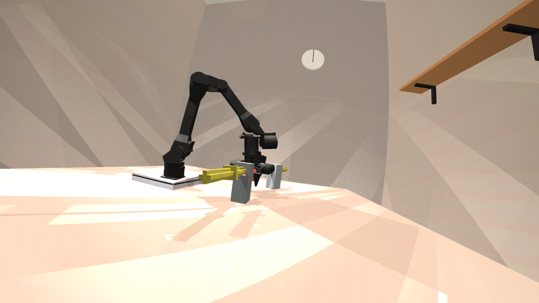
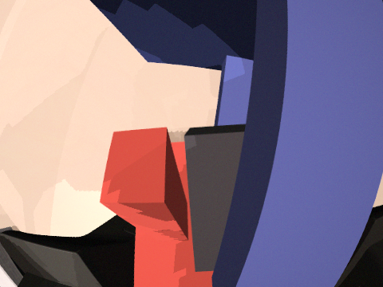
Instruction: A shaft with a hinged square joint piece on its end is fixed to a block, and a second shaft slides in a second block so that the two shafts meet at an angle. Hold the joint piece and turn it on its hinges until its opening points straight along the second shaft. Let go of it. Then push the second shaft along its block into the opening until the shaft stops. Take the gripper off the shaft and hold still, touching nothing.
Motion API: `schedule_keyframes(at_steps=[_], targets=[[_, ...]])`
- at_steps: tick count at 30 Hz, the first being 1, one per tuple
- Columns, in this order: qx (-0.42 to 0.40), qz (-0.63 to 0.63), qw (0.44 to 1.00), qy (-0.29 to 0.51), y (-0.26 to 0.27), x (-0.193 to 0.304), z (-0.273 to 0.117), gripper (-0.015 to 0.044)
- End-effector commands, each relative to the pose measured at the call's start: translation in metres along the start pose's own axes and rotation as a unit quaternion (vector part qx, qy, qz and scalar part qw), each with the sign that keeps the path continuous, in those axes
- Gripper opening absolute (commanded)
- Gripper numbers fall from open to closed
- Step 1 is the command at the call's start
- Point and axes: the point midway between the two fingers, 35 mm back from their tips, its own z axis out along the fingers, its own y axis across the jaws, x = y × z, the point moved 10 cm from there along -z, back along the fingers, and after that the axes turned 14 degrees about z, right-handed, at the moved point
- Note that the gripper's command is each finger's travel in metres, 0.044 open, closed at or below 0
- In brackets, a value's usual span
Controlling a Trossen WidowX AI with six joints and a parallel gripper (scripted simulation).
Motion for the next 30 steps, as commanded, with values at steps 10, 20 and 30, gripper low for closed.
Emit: schedule_keyframes(at_steps=[10, 20, 30], targets=[[0.015, -0.025, 0.996, 0.087, 0.001, -0.013, -0.006, 0.0], [0.027, -0.043, 0.987, 0.152, 0.001, -0.022, -0.013, 0.0], [0.043, -0.066, 0.974, 0.211, 0.001, -0.032, -0.021, 0.0]])
